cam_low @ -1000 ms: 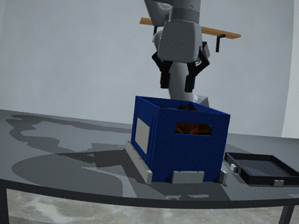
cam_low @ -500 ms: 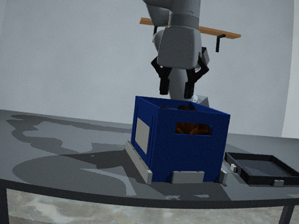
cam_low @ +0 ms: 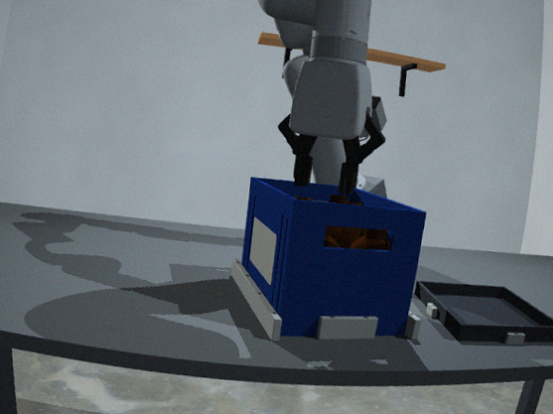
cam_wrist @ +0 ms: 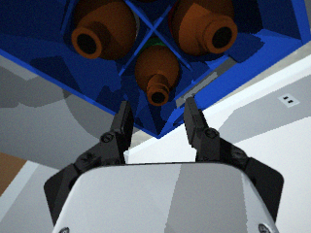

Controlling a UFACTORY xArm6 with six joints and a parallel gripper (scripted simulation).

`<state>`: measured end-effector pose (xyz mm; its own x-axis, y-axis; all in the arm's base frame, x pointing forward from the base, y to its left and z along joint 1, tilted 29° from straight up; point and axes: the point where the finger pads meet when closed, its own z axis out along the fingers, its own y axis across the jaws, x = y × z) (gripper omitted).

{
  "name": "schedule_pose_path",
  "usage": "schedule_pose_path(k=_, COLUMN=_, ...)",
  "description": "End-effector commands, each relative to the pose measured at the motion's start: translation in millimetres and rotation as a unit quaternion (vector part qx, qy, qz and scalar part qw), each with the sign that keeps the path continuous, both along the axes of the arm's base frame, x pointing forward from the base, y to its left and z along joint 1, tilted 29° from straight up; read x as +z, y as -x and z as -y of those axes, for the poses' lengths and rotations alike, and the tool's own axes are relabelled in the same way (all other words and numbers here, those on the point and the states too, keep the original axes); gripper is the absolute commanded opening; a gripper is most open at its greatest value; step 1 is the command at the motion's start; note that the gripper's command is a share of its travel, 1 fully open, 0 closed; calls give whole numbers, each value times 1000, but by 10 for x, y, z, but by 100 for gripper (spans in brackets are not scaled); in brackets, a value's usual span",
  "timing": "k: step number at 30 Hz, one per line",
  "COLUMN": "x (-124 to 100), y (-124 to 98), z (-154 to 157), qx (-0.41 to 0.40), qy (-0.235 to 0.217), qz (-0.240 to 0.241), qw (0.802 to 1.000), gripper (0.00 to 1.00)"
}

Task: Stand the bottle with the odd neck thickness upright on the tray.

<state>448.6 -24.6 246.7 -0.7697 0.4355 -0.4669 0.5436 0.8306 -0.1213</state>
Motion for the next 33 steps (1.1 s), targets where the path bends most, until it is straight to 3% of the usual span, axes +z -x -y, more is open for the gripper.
schedule_pose_path(k=1, x=-3, y=-18, z=4, qx=0, qy=0, qz=2, qw=1000, gripper=65)
schedule_pose_path(k=33, x=-22, y=-33, z=13, qx=0, qy=0, qz=2, qw=1000, gripper=65)
